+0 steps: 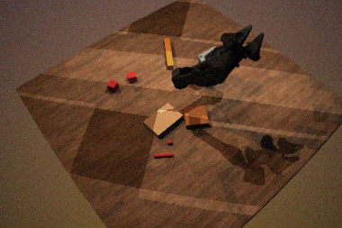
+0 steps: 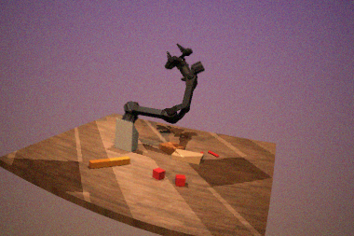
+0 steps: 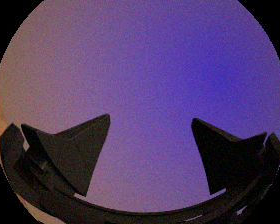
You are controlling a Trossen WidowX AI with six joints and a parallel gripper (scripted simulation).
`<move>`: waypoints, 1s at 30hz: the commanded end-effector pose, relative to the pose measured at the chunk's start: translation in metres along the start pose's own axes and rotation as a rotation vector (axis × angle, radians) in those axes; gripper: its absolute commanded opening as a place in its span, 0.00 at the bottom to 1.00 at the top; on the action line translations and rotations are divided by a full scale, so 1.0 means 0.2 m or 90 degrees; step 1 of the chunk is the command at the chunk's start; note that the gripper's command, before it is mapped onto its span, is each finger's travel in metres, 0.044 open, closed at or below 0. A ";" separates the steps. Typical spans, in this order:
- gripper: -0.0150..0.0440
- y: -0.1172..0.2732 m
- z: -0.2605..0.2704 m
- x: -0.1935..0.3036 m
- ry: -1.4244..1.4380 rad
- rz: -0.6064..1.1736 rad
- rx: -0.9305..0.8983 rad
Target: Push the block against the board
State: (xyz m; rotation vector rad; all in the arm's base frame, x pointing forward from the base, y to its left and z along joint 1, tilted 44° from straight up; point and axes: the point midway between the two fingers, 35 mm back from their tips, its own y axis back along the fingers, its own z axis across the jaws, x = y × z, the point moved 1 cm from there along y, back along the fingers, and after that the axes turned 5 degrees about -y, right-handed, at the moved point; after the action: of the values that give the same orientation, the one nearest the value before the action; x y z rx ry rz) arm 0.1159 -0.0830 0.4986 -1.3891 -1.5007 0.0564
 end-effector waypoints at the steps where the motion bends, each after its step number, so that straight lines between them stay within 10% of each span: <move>1: 0.89 0.00 0.00 0.00 0.000 0.000 0.000; 15: 0.26 -0.37 0.29 -0.05 0.003 0.034 -0.197; 30: 0.25 -0.60 0.80 0.06 -0.021 0.133 -0.438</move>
State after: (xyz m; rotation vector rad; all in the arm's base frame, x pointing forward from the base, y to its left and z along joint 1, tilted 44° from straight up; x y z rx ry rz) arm -0.0541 -0.0411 0.5138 -1.9937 -1.4575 -0.3057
